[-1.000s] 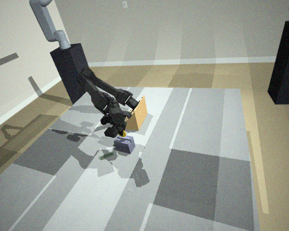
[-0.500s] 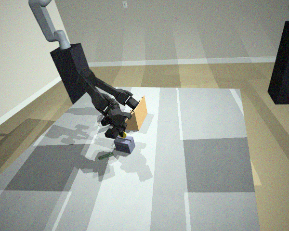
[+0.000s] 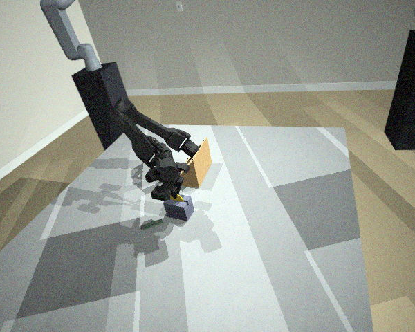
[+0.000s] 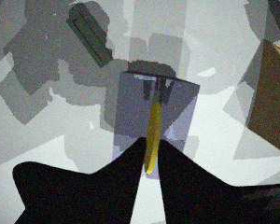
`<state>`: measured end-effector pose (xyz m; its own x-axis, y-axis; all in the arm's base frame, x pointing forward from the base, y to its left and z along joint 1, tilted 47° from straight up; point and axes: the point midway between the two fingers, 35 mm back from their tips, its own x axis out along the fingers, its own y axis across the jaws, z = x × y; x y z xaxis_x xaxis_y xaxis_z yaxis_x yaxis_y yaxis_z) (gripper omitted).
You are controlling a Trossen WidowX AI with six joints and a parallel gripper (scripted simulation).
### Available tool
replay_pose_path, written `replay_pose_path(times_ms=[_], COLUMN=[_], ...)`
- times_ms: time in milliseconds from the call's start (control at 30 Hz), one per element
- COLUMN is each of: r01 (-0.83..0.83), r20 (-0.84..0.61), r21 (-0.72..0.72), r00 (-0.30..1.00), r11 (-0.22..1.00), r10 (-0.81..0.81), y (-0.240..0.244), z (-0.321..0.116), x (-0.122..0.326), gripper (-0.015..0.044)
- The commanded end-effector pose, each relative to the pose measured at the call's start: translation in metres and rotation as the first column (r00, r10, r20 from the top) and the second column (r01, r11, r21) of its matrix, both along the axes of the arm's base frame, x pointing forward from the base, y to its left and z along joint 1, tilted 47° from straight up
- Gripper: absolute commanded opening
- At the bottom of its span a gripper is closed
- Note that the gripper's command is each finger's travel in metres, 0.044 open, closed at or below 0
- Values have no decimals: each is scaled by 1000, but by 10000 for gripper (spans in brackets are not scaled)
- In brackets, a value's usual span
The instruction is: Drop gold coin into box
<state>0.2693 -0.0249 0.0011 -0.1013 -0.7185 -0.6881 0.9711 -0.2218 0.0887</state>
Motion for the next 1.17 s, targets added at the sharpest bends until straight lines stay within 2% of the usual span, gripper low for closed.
replay_pose_path(times_ms=[0,67,333,700,800,1133], r01=[1,1,1,-1,-2,-2], r20=[0,0,0,-4,-8,-8], r21=[0,0,0,-2,-6,-6], r00=[1000,1000,1000,1000,1000,1000], r11=[1000,1000,1000,1000,1000,1000], r10=[-1,-1,-1,1,2,2], y=[0,0,0,28,42,42], z=[0,0,0,27,42,42], x=[0,0,0,3,2,2], gripper=[131,161,161,440,440,440])
